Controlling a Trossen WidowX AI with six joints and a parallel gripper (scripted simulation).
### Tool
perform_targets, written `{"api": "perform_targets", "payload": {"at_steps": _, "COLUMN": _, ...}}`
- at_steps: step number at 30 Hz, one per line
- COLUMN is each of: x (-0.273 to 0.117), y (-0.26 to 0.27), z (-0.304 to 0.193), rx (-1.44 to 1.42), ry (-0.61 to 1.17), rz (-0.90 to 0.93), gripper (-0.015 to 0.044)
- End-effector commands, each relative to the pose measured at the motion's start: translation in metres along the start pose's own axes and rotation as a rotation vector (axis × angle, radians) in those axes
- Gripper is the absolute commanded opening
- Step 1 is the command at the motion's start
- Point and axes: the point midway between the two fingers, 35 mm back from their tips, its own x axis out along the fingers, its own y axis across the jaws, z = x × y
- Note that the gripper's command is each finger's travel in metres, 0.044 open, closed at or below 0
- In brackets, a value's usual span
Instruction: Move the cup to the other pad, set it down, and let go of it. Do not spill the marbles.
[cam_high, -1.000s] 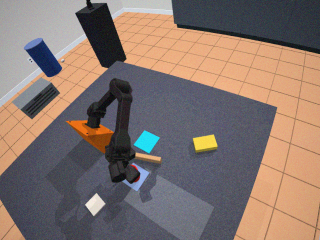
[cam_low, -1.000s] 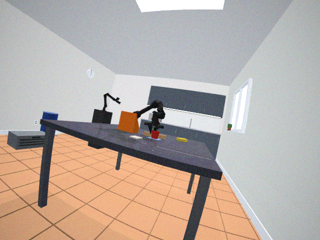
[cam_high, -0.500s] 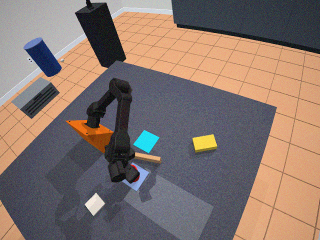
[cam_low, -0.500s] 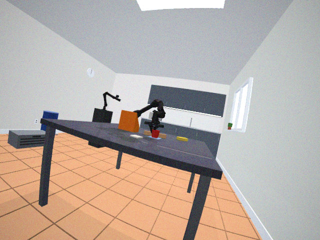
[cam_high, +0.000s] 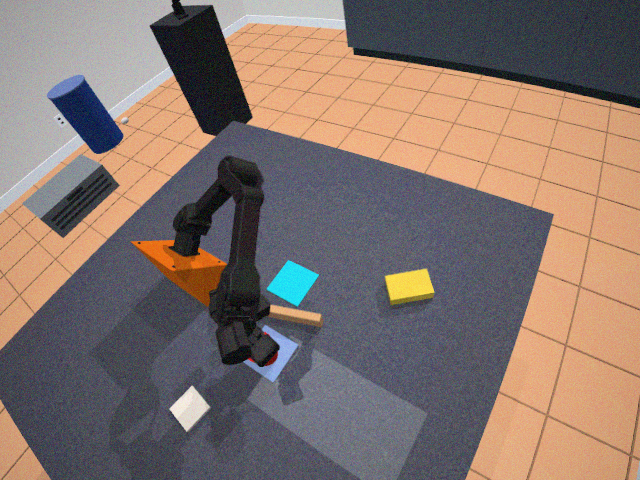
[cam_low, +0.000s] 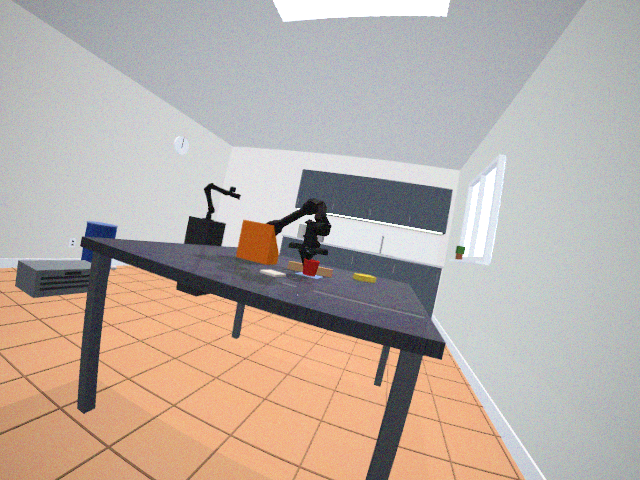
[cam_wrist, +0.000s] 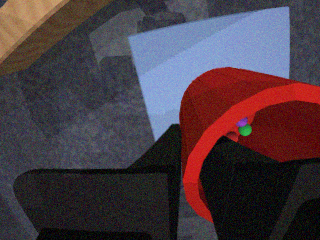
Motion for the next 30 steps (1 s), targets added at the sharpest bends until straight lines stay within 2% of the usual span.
{"api": "perform_targets", "payload": {"at_steps": 1, "x": -0.008, "y": -0.001, "z": -0.001, "rx": -0.002, "ry": 0.004, "rz": 0.0, "gripper": 0.0}}
{"api": "perform_targets", "payload": {"at_steps": 14, "x": -0.062, "y": 0.003, "z": -0.002, "rx": 0.005, "ry": 0.002, "rz": 0.002, "gripper": 0.0}}
{"api": "perform_targets", "payload": {"at_steps": 30, "x": -0.063, "y": 0.007, "z": -0.004, "rx": 0.011, "ry": -0.003, "rz": 0.004, "gripper": 0.0}}
